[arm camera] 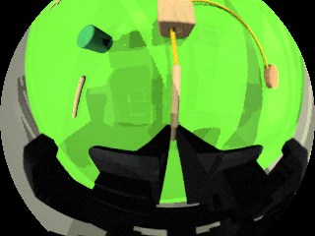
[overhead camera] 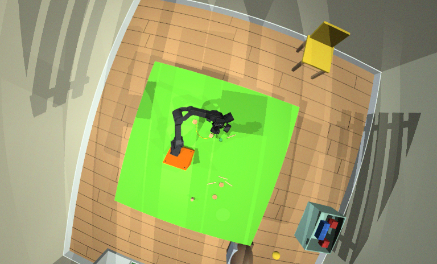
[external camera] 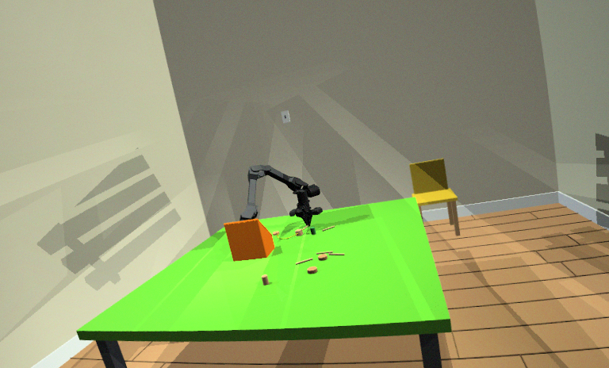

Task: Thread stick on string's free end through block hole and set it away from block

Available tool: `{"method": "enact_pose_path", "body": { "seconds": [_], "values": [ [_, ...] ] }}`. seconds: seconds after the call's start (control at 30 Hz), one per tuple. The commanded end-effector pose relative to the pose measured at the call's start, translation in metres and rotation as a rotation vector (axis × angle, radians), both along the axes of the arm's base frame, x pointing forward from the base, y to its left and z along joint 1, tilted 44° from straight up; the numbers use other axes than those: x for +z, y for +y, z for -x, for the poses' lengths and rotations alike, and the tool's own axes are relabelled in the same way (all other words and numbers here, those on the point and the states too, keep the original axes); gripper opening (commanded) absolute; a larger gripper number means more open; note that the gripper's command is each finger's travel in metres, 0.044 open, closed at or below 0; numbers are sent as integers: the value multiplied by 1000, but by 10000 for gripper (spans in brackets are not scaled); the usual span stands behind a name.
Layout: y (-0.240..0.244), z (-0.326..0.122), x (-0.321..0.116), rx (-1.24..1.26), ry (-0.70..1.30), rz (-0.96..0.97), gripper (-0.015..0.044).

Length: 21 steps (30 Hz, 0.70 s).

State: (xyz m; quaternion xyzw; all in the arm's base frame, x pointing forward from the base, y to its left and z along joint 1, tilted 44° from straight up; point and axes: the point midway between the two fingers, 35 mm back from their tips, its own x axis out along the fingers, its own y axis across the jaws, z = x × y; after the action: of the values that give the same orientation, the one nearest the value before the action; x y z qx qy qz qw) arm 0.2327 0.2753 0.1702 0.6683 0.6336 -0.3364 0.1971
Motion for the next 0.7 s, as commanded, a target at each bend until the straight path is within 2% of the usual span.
{"method": "enact_pose_path", "body": {
  "seconds": [0.0, 0.4, 0.67],
  "values": [
    [3, -1, 2, -5, 2, 5, 0],
    [19, -2, 2, -7, -8, 7, 0],
    [9, -2, 10, -2, -5, 7, 210]
  ]
}}
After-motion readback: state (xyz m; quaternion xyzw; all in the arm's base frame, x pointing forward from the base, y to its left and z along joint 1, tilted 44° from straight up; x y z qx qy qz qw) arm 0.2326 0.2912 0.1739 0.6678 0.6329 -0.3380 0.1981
